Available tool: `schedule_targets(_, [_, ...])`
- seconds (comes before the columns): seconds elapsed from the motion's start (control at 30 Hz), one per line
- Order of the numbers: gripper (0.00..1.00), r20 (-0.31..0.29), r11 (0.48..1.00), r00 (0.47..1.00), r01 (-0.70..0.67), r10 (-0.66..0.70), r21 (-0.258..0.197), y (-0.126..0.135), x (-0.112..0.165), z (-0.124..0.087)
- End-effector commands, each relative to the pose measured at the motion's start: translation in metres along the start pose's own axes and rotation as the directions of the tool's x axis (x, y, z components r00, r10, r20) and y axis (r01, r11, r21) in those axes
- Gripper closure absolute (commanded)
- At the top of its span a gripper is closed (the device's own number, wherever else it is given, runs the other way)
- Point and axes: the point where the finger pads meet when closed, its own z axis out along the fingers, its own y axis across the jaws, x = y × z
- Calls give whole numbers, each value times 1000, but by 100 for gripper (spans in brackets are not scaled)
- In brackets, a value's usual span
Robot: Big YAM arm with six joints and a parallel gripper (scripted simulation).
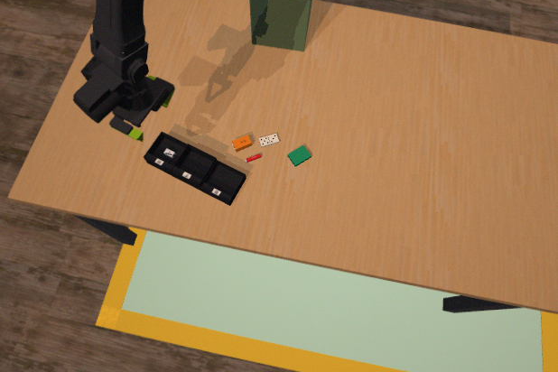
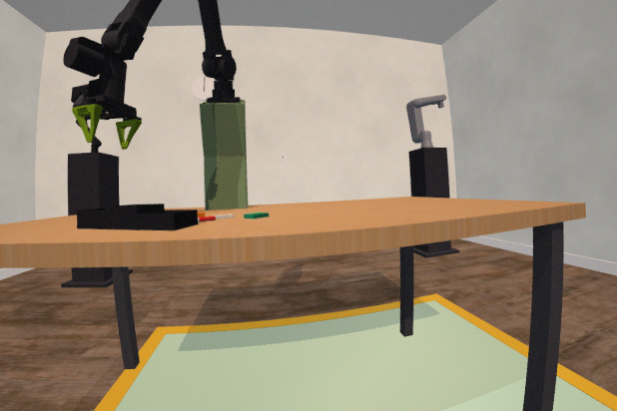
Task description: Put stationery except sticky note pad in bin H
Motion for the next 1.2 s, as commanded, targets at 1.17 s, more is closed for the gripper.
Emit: schedule_targets(1.17, [0, 6, 1000, 1000, 7, -7, -12, 7, -3, -34])
